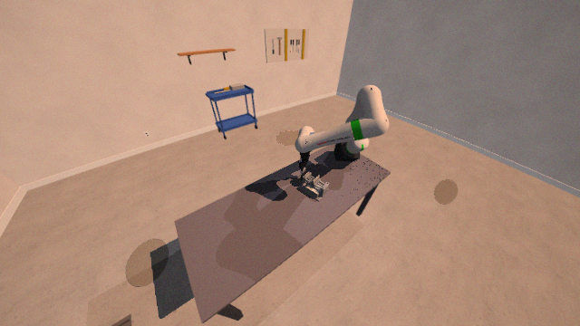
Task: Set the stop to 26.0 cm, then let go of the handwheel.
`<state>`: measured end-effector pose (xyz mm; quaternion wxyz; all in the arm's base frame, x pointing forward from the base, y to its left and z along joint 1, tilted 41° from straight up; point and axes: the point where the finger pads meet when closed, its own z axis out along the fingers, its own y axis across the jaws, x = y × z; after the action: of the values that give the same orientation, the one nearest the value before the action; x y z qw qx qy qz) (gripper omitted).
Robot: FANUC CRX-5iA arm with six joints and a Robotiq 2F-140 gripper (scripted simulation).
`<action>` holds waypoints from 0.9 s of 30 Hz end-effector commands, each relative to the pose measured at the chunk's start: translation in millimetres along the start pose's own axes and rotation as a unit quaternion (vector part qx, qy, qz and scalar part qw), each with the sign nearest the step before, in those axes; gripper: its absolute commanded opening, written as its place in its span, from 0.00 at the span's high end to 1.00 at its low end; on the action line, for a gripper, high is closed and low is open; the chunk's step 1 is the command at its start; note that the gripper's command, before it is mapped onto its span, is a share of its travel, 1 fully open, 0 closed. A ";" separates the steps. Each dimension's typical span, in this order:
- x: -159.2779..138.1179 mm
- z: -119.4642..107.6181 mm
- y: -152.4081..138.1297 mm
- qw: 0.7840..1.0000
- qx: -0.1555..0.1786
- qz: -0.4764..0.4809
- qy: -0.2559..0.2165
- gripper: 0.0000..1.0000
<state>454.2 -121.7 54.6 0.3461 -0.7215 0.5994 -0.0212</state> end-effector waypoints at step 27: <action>0.2 32.3 -33.3 1.000 0.000 0.000 0.000 0.96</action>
<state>492.6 -105.2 44.8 0.3461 -0.7215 0.5994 -0.0212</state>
